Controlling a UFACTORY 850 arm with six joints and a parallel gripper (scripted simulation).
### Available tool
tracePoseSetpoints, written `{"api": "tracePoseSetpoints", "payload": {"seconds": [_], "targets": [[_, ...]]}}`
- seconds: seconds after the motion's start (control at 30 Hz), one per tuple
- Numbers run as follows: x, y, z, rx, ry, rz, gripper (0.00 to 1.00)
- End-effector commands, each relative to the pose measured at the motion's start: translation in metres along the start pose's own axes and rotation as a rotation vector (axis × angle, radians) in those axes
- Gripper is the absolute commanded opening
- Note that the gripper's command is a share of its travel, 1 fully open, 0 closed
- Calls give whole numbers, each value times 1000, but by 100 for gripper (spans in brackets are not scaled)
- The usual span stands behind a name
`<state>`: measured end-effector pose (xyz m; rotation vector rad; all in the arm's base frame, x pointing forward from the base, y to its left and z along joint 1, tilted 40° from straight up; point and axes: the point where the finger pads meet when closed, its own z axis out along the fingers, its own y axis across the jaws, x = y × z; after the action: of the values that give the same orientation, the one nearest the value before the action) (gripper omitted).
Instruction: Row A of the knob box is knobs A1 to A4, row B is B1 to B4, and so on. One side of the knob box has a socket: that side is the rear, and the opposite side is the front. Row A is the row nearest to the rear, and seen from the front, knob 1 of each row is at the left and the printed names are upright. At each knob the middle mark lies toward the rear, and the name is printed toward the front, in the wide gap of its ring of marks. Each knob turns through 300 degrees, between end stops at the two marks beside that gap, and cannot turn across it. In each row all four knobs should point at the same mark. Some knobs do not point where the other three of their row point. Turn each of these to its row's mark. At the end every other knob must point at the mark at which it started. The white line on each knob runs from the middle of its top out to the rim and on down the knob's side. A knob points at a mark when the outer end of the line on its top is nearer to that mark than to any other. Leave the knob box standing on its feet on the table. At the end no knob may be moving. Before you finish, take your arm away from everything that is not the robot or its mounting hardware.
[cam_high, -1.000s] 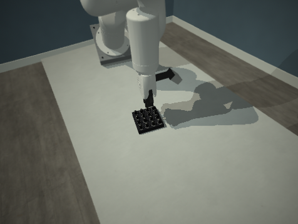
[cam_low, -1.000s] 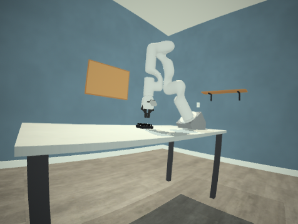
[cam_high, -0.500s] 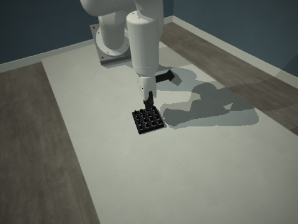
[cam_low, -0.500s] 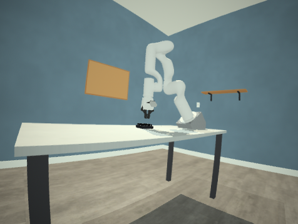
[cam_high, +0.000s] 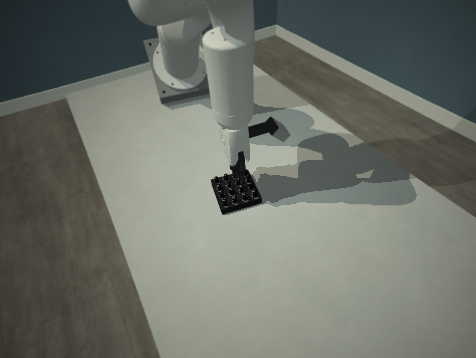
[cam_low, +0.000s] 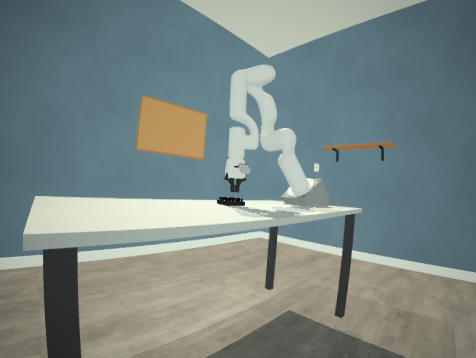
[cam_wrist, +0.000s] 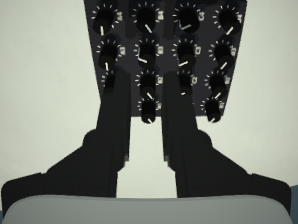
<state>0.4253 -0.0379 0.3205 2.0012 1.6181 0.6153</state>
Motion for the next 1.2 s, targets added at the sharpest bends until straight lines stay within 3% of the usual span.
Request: {"api": "tracePoseSetpoints", "payload": {"seconds": [0.0,1.17], "targets": [[0,1,3,-20,-11,1,19],[1,0,25,-20,-11,1,19]]}}
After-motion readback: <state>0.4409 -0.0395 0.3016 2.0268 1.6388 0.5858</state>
